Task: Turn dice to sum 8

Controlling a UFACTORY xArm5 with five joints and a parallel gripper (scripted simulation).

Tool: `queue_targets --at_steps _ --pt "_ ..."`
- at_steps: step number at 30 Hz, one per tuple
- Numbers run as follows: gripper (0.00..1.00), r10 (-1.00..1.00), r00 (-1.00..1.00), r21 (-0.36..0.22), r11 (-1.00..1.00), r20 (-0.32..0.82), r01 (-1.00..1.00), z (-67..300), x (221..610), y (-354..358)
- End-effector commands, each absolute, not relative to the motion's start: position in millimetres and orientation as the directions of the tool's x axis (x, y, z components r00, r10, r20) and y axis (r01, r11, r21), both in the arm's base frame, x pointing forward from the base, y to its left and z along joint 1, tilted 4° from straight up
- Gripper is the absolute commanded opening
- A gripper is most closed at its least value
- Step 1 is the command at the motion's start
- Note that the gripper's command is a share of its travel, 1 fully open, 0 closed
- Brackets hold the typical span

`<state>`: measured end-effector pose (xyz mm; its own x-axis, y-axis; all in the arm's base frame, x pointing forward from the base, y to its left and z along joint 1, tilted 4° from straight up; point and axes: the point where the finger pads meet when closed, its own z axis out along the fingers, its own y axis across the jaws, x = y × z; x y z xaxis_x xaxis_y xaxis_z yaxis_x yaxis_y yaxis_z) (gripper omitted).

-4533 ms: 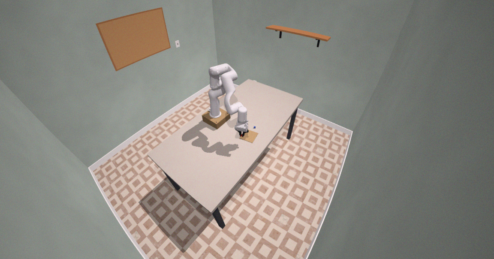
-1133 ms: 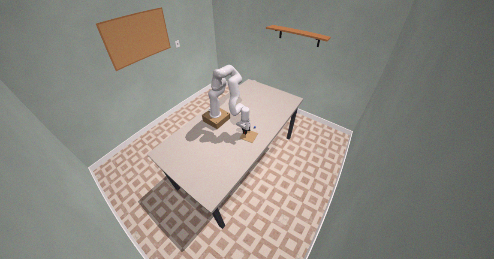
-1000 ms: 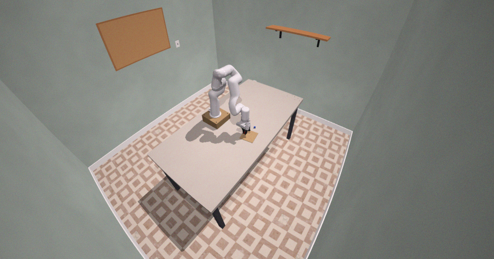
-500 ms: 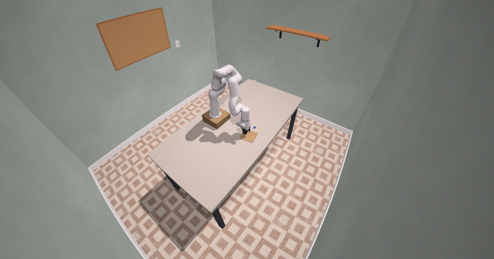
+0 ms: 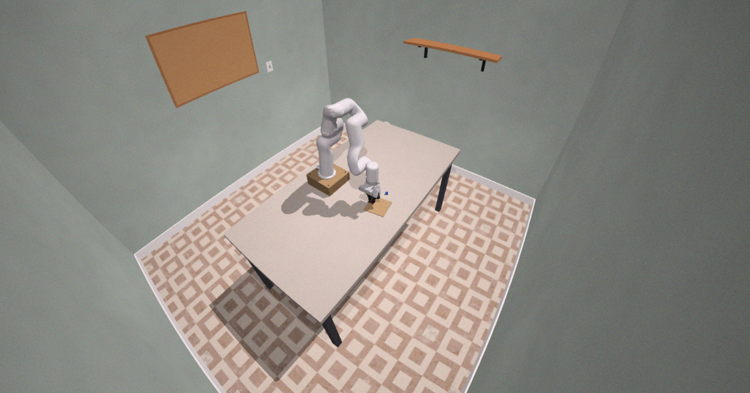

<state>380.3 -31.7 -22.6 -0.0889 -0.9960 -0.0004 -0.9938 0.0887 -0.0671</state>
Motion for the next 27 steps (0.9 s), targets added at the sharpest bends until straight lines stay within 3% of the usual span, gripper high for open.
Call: queue_targets --at_steps 1,27 --pt "0.11 -0.996 -0.089 -0.070 0.089 0.000 -0.994 -21.8 381.4 -31.8" --pt "0.11 -0.996 -0.089 -0.070 0.089 0.000 -0.994 -24.6 381.6 -31.7"
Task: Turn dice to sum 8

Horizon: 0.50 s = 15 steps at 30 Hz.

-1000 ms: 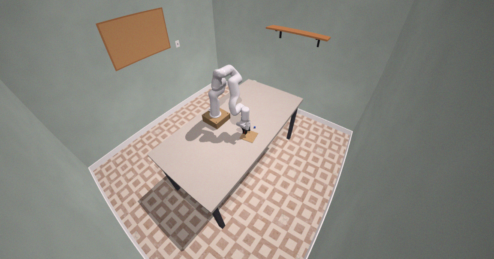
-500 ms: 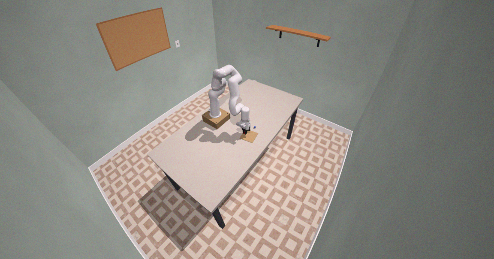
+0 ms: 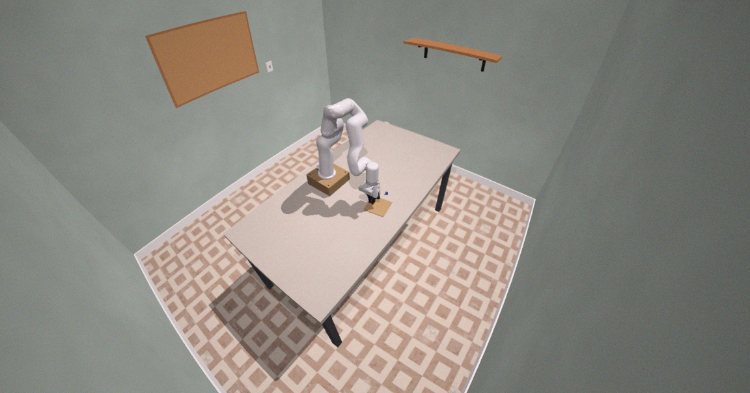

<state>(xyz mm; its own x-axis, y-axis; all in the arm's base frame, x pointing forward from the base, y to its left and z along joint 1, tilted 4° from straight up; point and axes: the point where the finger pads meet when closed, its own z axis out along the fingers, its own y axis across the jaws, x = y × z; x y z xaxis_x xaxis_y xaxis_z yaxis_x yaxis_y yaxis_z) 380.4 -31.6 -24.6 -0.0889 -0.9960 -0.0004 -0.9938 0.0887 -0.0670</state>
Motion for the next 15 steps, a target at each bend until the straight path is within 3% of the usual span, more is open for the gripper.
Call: queue_targets --at_steps 1,15 --pt "0.11 -0.996 -0.089 -0.070 0.089 0.000 -0.994 -24.6 381.6 -31.7" --pt "0.11 -0.996 -0.089 -0.070 0.089 0.000 -0.994 -26.0 381.7 -31.7"
